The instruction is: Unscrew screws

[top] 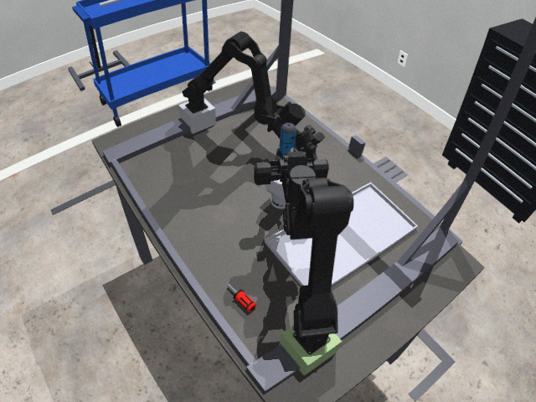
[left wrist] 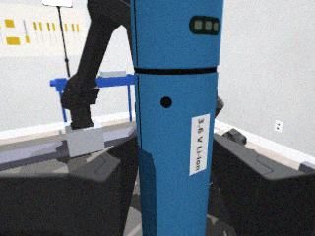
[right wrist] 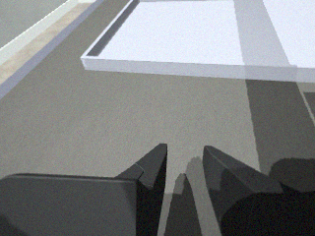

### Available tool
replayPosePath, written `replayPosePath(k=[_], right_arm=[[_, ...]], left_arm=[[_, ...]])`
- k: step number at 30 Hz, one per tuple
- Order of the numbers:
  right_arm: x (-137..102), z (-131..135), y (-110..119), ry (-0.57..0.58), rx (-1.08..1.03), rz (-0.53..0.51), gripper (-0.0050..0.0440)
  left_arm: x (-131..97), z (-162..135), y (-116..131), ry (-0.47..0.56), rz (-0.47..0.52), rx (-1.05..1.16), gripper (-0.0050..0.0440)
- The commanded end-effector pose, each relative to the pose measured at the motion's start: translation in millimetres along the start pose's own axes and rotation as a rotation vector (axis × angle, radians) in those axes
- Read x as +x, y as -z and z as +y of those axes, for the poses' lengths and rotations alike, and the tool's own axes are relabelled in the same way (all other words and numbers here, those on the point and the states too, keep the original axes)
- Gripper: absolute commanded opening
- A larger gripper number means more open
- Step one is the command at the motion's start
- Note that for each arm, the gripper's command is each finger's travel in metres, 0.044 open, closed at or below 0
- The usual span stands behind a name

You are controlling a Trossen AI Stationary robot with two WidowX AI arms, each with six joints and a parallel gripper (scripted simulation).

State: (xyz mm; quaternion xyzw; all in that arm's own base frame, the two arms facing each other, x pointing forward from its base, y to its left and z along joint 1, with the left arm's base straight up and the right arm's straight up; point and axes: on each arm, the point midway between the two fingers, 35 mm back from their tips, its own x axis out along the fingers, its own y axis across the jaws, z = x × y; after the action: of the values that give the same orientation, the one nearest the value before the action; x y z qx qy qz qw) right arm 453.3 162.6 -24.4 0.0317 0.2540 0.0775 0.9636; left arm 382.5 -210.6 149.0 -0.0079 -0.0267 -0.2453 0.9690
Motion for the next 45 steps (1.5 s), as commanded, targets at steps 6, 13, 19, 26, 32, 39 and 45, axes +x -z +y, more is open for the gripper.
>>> replayPosePath(k=[6, 13, 19, 26, 32, 39, 45], right_arm=[[13.9, 1.3, -33.8, 0.109, 0.116, 0.04, 0.01], [21.2, -5.3, -38.8, 0.235, 0.209, 0.109, 0.01], [23.4, -12.8, -35.7, 0.342, 0.279, 0.152, 0.01], [20.2, -21.3, -39.1, 0.472, 0.357, 0.175, 0.01], [13.1, -29.9, -43.8, 0.606, 0.423, 0.176, 0.01], [4.7, -37.3, -49.1, 0.718, 0.468, 0.159, 0.01], [-7.4, -46.7, -57.5, 0.848, 0.511, 0.115, 0.01]], left_arm=[[2.0, 0.4, -10.8, 0.0, -0.027, 0.002, 0.0162], [2.0, 0.4, -10.8, 0.0, -0.027, 0.002, 0.0162], [2.0, 0.4, -10.8, 0.0, -0.027, 0.002, 0.0162], [2.0, 0.4, -10.8, 0.0, -0.027, 0.002, 0.0162], [2.0, 0.4, -10.8, 0.0, -0.027, 0.002, 0.0162], [2.0, 0.4, -10.8, 0.0, -0.027, 0.002, 0.0162], [2.0, 0.4, -10.8, 0.0, -0.027, 0.002, 0.0162]])
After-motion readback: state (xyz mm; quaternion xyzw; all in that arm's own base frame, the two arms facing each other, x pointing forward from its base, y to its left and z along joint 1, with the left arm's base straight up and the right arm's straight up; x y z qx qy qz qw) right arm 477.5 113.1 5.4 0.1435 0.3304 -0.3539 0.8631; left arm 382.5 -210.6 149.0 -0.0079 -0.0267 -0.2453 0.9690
